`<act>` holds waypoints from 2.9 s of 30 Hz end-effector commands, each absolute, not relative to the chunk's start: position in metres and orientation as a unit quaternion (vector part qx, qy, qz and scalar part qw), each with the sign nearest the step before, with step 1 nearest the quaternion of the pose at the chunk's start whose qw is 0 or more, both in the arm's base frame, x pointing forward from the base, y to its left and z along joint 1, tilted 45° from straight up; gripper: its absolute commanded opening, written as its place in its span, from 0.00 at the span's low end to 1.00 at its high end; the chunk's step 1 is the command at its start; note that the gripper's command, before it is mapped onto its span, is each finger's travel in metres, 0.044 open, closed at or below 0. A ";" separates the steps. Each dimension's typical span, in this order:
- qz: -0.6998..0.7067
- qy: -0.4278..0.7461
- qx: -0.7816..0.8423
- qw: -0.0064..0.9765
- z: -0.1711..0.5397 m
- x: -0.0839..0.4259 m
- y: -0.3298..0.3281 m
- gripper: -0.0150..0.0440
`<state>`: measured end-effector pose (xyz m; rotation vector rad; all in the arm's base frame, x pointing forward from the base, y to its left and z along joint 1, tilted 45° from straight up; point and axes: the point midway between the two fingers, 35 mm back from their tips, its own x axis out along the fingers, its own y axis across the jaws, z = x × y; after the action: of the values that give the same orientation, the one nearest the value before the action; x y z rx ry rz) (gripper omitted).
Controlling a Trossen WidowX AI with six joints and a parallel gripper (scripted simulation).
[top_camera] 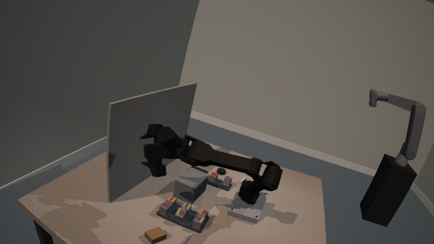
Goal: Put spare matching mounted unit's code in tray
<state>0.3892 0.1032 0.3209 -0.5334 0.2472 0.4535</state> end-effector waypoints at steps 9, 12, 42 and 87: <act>0.285 0.490 -0.058 0.822 0.165 0.414 0.018 1.00; 0.290 0.559 0.022 0.777 0.139 0.404 -0.001 1.00; 0.285 0.667 0.238 0.646 0.101 0.377 -0.041 1.00; 0.706 0.218 -0.317 0.595 0.193 0.212 0.176 0.76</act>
<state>0.2149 0.1713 0.1982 -0.7377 0.5027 1.6482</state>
